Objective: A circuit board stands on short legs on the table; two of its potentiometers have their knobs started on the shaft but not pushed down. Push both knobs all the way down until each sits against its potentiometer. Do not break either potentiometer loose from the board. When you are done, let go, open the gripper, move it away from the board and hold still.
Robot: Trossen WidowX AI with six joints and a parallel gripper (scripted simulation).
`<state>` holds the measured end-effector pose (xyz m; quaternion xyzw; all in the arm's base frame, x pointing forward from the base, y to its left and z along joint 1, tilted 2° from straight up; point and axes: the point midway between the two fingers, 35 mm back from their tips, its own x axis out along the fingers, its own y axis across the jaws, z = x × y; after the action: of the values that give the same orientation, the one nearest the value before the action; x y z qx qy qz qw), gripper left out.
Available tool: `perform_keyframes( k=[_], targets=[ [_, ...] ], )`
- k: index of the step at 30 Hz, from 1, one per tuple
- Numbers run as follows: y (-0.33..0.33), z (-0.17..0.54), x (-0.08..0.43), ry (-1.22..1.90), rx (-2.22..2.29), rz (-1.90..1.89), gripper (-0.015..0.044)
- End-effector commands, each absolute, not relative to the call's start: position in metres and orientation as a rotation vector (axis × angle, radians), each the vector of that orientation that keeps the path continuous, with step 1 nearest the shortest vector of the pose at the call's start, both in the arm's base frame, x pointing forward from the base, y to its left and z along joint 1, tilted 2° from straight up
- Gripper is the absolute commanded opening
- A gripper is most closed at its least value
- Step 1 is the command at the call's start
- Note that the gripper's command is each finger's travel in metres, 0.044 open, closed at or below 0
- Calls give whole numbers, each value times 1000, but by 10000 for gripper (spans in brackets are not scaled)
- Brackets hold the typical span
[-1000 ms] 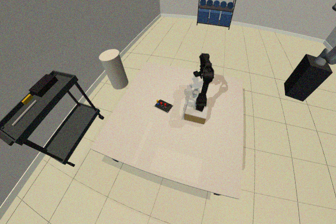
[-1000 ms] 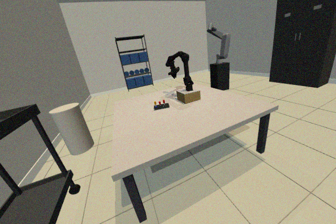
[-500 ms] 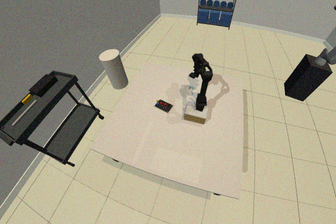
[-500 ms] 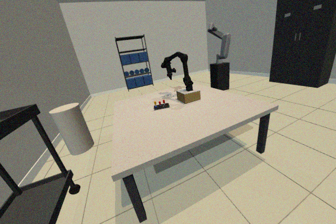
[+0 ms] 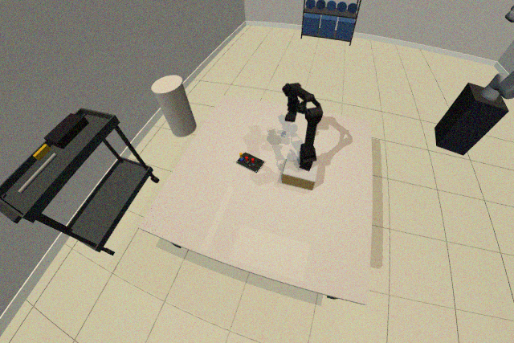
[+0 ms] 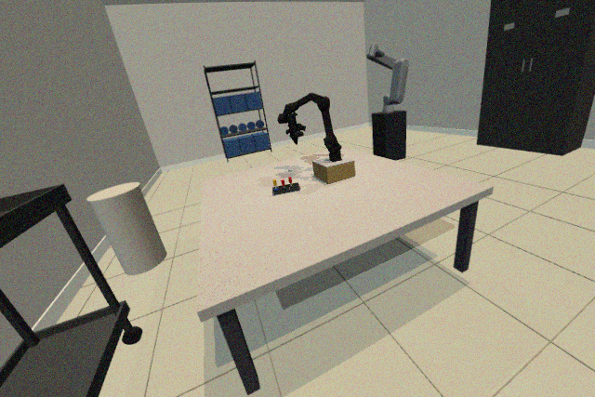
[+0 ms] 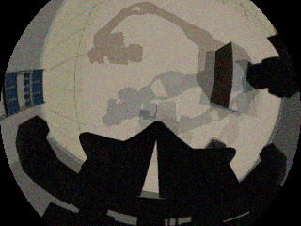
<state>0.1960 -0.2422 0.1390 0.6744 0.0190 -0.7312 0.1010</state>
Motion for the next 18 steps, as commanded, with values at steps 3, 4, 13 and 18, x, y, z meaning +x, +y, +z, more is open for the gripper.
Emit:
perform_keyframes(
  k=[3,4,13,18],
  targets=[
    [-229,133,220,275,1893,-2043,0],
    [-227,132,223,309,1874,-2023,0],
    [-205,123,253,579,1705,-1847,0],
    [-190,118,269,713,1605,-1739,0]
  ],
)
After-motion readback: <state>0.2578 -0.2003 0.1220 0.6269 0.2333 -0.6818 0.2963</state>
